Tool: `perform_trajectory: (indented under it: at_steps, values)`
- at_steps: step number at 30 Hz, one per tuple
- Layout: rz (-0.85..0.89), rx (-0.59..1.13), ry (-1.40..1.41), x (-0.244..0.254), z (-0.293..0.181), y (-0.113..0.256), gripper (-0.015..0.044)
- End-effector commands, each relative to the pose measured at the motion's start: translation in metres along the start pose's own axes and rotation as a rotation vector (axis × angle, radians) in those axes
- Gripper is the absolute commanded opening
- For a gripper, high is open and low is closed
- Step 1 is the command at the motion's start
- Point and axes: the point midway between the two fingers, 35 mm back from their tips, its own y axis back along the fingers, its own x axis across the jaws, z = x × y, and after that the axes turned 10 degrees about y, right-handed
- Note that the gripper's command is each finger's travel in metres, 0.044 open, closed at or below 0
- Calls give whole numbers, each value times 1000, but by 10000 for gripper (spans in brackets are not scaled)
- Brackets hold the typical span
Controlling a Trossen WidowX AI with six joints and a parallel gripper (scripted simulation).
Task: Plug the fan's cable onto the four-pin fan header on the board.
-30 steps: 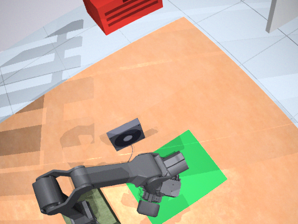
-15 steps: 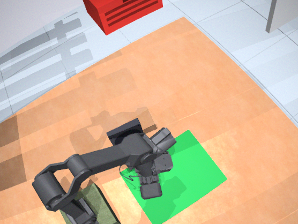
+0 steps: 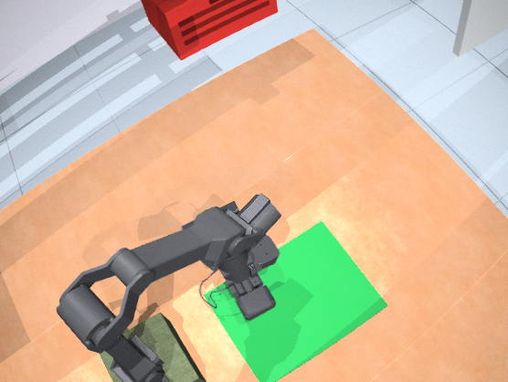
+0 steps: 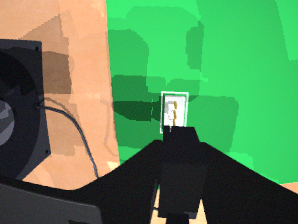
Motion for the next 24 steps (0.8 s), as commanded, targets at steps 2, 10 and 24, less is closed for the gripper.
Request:
perform_trajectory:
  at_steps: [2, 10, 24]
  values:
    - [-6, 4, 15, 1, 0, -2, 0]
    - [-6, 4, 20, 0, 6, 1, 0]
    - [-6, 4, 20, -1, 7, 1, 0]
